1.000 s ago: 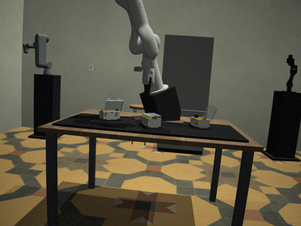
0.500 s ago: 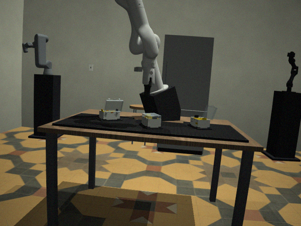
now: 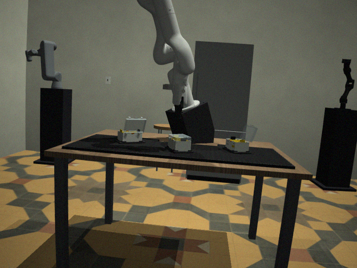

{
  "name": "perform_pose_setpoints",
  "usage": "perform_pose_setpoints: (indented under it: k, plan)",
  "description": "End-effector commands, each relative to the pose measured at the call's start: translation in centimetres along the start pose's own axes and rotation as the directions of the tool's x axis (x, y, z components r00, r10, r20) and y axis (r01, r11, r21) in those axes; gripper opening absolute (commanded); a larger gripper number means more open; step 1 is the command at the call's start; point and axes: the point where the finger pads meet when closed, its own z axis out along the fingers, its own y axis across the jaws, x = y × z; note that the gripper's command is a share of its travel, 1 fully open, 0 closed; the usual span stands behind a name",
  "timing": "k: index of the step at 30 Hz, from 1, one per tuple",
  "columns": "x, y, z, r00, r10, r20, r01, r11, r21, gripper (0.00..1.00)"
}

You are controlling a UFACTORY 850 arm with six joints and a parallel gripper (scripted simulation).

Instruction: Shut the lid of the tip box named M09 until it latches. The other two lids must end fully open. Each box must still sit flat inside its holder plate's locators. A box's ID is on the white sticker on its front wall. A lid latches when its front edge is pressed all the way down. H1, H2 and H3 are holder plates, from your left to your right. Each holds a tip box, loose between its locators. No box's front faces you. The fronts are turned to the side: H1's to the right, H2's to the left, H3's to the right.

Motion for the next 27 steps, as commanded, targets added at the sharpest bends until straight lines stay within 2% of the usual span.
perform_pose_setpoints:
  k: [1,27]
  plan:
    - [-0.6,-0.1,0.7,1.0,0.002,-0.003,-0.002,1.0,0.008,0.0]
    - [-5.0,-0.1,5.2,1.0,0.001,-0.003,-0.001,1.0,0.008,0.0]
